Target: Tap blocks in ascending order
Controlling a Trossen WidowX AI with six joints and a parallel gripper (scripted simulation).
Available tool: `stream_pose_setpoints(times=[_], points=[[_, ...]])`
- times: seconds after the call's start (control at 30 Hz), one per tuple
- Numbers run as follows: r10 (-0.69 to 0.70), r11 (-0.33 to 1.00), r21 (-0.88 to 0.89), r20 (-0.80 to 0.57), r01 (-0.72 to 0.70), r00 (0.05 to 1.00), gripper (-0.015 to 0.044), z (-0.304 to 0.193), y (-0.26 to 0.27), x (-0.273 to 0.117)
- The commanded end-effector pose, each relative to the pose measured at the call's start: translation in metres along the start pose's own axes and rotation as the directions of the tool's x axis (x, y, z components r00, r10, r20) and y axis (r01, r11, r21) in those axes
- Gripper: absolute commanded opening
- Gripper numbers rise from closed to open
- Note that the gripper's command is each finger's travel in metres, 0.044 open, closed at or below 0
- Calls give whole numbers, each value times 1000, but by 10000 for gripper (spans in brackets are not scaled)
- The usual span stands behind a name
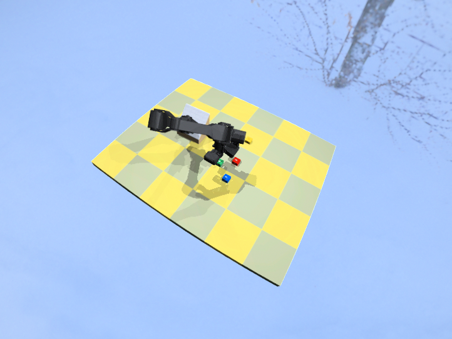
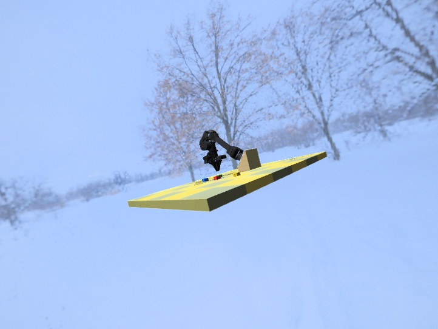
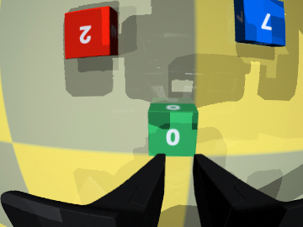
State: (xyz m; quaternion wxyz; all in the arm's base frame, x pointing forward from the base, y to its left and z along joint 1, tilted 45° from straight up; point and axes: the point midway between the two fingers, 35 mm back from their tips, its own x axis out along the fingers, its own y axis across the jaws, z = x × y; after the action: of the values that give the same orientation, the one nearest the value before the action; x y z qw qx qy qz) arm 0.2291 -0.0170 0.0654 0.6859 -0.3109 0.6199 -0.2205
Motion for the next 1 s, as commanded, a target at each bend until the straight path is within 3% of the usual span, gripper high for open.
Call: stream_pose_setpoints(times=[0.0, 0.97], points=[[-5, 1000, -4, 6, 5, 1000, 20, 0, -1, 2], [-6, 1000, -4, 6, 6, 1000, 20, 0, -1, 32]])
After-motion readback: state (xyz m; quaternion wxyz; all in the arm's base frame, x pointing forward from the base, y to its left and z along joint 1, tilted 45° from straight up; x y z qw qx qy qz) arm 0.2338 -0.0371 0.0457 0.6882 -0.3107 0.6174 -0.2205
